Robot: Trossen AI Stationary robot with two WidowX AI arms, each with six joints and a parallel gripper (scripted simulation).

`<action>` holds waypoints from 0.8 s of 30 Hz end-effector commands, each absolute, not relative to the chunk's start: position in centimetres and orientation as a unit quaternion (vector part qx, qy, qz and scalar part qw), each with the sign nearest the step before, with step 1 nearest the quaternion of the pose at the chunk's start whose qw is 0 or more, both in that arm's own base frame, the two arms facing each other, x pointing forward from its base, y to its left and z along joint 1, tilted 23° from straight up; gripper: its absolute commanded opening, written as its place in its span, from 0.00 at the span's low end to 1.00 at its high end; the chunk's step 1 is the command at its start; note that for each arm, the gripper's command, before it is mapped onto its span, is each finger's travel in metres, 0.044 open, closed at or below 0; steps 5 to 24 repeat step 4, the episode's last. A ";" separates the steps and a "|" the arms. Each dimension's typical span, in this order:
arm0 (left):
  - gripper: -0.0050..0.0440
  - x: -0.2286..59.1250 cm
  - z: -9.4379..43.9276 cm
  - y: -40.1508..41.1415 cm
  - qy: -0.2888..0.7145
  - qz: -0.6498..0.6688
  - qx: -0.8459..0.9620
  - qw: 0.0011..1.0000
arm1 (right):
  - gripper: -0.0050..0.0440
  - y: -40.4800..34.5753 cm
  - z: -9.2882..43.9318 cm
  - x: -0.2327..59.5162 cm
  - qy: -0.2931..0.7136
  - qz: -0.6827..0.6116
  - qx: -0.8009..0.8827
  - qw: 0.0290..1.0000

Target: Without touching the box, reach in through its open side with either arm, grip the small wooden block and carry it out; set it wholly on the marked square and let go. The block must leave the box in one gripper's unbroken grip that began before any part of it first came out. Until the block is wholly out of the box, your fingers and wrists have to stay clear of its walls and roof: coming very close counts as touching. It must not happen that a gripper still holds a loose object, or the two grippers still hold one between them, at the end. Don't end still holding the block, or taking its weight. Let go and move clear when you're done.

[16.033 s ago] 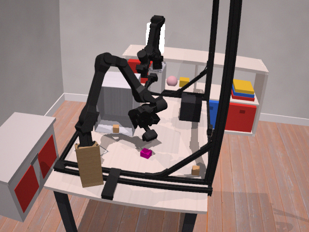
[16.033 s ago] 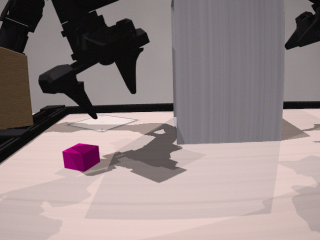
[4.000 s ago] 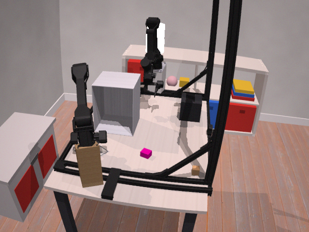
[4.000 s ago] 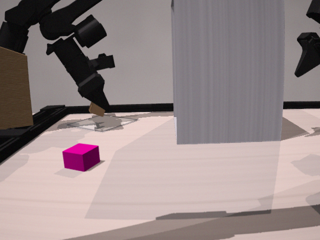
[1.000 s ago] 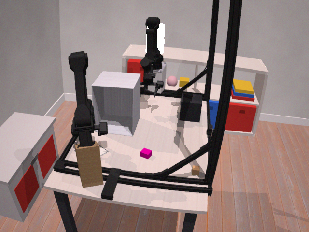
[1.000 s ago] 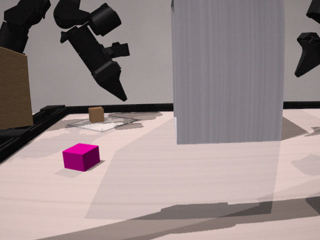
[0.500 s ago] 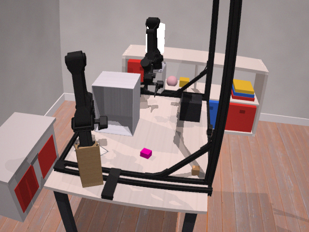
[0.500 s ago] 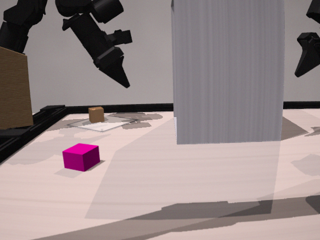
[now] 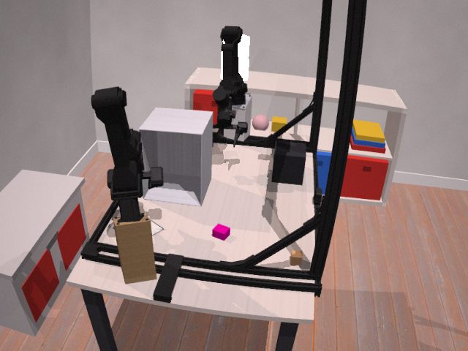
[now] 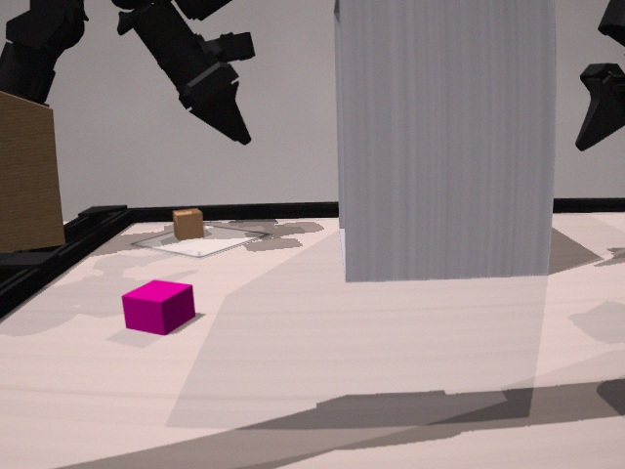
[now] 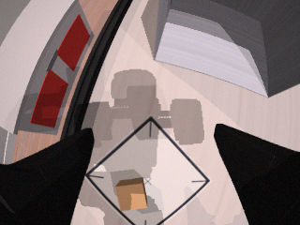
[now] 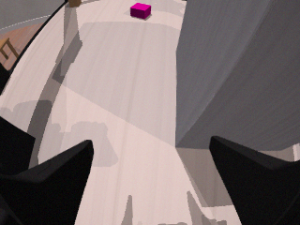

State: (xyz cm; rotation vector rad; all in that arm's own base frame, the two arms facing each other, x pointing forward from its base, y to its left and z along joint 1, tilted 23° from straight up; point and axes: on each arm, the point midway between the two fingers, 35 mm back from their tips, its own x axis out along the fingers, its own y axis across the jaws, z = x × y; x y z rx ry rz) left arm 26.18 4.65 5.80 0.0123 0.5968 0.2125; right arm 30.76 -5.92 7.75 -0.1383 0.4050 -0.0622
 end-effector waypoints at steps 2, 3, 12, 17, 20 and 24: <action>0.92 25.4 7.0 4.4 0.292 0.107 0.006 0.950 | 0.92 -5.9 7.7 30.7 0.202 -0.029 -0.070 0.977; 0.92 25.2 7.2 4.4 0.291 0.107 0.006 0.951 | 0.92 -5.9 7.7 30.7 0.202 -0.029 -0.070 0.977; 0.92 25.0 7.4 4.3 0.291 0.108 0.006 0.951 | 0.92 -5.9 7.7 30.7 0.202 -0.029 -0.070 0.977; 0.92 25.0 7.4 4.3 0.291 0.108 0.006 0.951 | 0.92 -5.9 7.7 30.7 0.202 -0.029 -0.070 0.977; 0.92 25.0 7.4 4.3 0.291 0.108 0.006 0.951 | 0.92 -5.9 7.7 30.7 0.202 -0.029 -0.070 0.977; 0.92 25.0 7.4 4.3 0.291 0.108 0.006 0.951 | 0.92 -5.9 7.7 30.7 0.202 -0.029 -0.070 0.977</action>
